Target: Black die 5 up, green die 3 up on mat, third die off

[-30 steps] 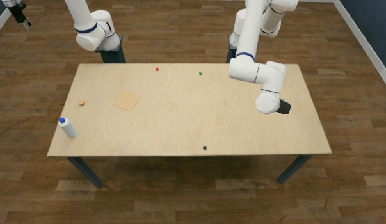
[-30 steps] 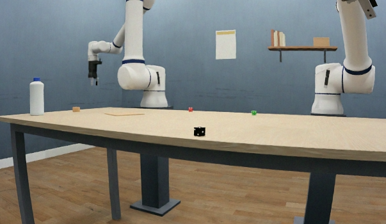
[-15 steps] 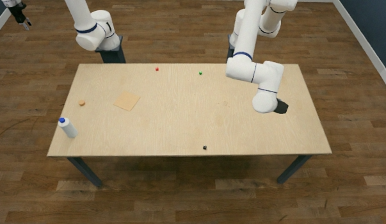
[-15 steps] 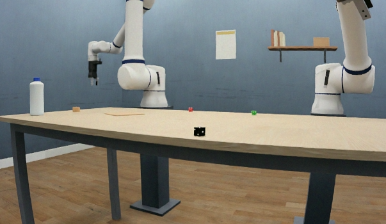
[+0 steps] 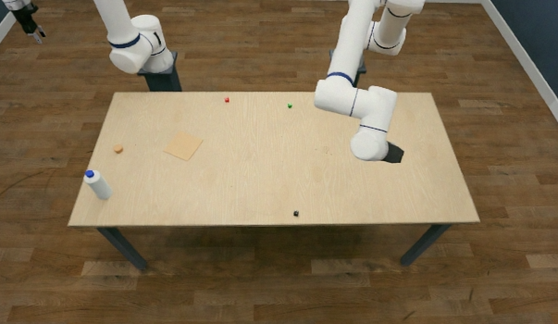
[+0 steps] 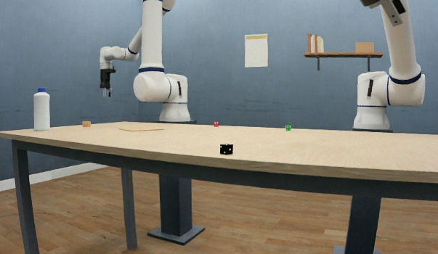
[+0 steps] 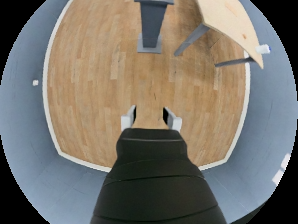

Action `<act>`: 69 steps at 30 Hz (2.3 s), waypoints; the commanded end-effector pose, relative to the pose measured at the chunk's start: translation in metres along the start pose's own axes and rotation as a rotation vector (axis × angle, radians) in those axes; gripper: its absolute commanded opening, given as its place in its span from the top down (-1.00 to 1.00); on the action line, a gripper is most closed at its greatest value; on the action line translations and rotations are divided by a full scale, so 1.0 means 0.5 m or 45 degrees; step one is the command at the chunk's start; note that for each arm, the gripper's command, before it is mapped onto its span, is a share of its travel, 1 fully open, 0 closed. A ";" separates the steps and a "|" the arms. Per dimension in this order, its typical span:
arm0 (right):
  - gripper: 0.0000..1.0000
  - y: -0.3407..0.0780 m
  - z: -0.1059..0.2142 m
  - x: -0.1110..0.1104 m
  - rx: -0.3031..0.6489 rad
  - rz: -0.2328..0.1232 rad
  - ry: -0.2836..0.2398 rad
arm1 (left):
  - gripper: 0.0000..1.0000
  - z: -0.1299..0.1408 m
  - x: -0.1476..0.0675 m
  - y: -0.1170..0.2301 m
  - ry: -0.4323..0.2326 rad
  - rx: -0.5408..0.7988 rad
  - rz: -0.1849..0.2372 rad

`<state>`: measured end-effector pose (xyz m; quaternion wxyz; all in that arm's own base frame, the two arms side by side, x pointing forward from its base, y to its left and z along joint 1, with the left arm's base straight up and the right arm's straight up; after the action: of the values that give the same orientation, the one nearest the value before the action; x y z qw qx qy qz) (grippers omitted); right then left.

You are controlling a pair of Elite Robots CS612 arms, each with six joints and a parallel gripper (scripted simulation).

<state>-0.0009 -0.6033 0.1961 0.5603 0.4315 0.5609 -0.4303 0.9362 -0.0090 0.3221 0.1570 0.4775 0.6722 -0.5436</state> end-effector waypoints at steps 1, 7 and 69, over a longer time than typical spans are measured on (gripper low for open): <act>-1.00 -0.001 0.001 -0.002 0.000 -0.001 -0.002 | -1.00 0.041 -0.015 0.002 0.004 -0.003 0.029; -1.00 -0.001 0.001 -0.002 0.000 -0.001 -0.002 | -1.00 0.113 -0.035 0.005 0.009 -0.005 0.072; -1.00 -0.001 0.001 -0.002 0.000 -0.001 -0.002 | -1.00 0.974 -0.124 -0.163 -0.065 0.063 0.563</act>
<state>-0.0009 -0.6033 0.1961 0.5603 0.4315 0.5609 -0.4303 0.7711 -0.4361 0.2437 0.2683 0.5974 0.5457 -0.5228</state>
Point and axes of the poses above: on each arm, the point where the finger pads meet when closed, its own x axis out along the fingers, its own y axis across the jaws, z = x × y, the point moved 2 cm from there along -x, back along the fingers, and after that the axes turned 15 degrees about -x, right-handed, at the moved point
